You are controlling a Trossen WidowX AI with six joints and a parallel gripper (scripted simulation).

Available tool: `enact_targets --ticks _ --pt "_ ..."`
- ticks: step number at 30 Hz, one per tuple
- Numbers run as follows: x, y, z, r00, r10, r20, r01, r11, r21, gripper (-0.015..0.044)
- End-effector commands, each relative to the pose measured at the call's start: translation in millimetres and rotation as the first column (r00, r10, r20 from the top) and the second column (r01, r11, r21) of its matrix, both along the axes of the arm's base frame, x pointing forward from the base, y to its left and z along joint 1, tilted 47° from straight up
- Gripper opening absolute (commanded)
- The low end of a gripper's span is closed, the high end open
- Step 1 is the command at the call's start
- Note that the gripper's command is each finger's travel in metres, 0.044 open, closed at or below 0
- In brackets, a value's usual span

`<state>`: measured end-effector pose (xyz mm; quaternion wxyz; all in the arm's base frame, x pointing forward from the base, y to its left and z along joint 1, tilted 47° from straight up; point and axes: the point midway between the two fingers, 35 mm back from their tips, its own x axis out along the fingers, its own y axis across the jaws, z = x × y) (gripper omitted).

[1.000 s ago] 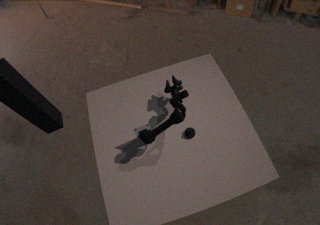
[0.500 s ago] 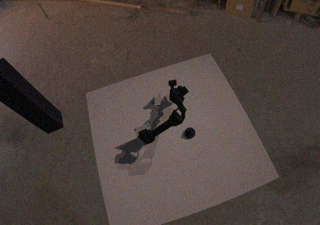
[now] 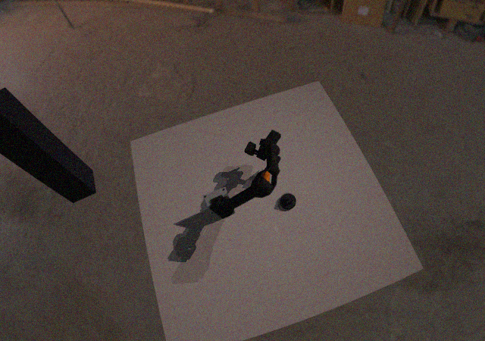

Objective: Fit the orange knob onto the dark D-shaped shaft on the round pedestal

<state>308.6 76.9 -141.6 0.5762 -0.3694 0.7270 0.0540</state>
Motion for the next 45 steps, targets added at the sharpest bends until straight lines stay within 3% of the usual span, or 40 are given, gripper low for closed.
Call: enact_targets --ticks 1,45 --pt "-11.4 -32.2 63.6 0.912 0.308 -0.271 -0.371 0.901 -0.226 0.044" --pt "-13.3 -79.5 21.8 0.909 0.312 -0.278 -0.378 0.897 -0.231 0.044"
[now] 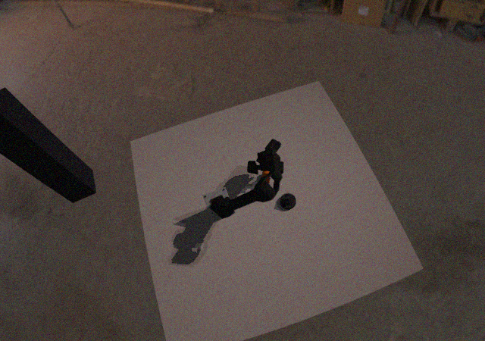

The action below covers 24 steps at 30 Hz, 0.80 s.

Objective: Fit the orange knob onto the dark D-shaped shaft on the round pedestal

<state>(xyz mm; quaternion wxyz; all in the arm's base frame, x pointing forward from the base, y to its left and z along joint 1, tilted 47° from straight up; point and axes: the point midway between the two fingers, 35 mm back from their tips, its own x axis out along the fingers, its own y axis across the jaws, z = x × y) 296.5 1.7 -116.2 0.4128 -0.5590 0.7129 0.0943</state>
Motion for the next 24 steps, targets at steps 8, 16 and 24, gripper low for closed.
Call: enact_targets --ticks 8,16,24 --pt "-1.9 -9.6 -8.4 1.0 0.006 -0.005 -0.006 1.0 -0.005 0.0387" --pt "-1.9 -9.6 -8.4 1.0 0.006 -0.005 -0.006 1.0 -0.005 0.024" --pt "-1.9 -9.6 -8.4 1.0 0.006 -0.005 -0.006 1.0 -0.005 0.0233"
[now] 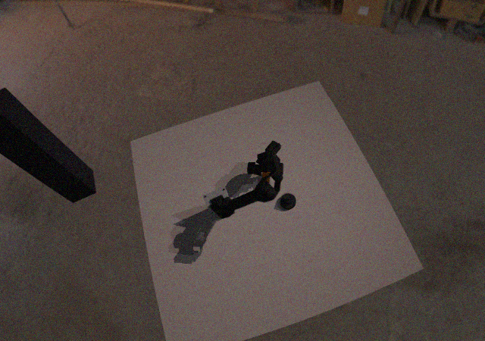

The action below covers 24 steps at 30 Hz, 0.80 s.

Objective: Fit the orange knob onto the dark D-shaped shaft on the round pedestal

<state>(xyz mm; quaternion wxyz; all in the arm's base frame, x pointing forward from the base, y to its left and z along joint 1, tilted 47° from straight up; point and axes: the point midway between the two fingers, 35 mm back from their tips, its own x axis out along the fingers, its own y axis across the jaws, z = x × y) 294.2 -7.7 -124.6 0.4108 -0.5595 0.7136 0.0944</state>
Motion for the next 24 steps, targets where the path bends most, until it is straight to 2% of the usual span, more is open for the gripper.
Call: enact_targets --ticks 1,8,14,24 --pt "0.4 -0.2 0.0 1.0 0.006 -0.002 -0.006 1.0 -0.002 0.0227" --pt "0.4 -0.2 0.0 1.0 0.006 -0.002 -0.006 1.0 -0.002 0.018" --pt "-0.1 -0.1 1.1 1.0 0.009 0.006 -0.009 1.0 0.015 0.0179" --pt "-4.1 -0.4 10.7 0.996 0.054 0.067 -0.064 0.985 0.157 0.0179"
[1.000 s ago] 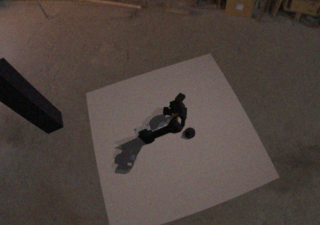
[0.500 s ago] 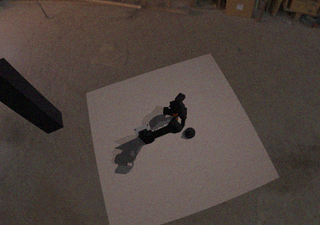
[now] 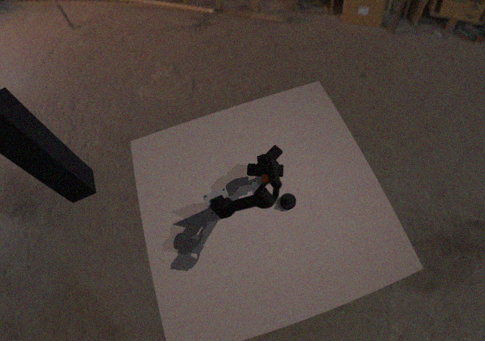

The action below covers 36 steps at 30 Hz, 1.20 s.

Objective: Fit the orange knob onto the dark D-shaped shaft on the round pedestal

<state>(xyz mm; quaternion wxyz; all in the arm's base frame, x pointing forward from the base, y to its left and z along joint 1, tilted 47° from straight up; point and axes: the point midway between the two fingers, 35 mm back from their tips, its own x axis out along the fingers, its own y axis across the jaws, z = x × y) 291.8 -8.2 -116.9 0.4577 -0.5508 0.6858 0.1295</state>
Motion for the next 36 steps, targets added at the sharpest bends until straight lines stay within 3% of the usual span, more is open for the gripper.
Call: enact_targets --ticks 1,36 --pt "-2.1 0.0 3.8 0.999 0.026 0.02 -0.027 0.998 0.057 0.0179" --pt "-17.9 -12.7 30.9 0.962 0.136 0.239 -0.237 0.85 0.47 0.0179"
